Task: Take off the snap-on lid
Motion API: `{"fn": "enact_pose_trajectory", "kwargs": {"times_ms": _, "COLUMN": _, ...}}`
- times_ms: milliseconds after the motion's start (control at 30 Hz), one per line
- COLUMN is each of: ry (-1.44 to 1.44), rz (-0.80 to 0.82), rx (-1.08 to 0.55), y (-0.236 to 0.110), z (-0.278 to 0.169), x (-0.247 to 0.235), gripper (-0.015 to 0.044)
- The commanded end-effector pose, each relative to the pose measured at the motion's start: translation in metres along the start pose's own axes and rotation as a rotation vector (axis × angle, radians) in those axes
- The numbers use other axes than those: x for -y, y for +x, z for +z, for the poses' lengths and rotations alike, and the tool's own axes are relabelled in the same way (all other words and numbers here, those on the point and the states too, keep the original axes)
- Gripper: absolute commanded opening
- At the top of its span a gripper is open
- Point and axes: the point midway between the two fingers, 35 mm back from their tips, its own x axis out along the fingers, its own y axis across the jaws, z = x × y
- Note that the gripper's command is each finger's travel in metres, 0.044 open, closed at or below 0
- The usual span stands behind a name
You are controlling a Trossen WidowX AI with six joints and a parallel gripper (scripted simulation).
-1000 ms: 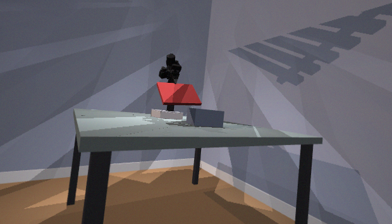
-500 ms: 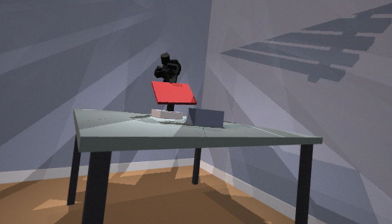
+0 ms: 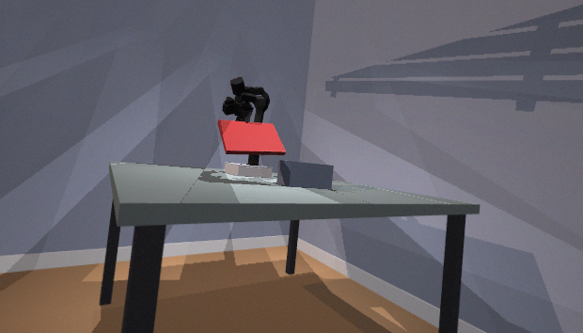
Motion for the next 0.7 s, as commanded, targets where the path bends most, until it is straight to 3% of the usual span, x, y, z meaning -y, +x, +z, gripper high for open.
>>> {"fn": "enact_pose_trajectory", "kwargs": {"times_ms": 0, "ry": -0.009, "rz": 0.012, "rx": 0.0, "y": -0.002, "z": 0.008, "x": -0.004, "gripper": 0.0}}
{"fn": "enact_pose_trajectory", "kwargs": {"times_ms": 667, "ry": -0.012, "rz": 0.011, "rx": 0.003, "y": -0.005, "z": 0.048, "x": -0.002, "gripper": 0.0}}
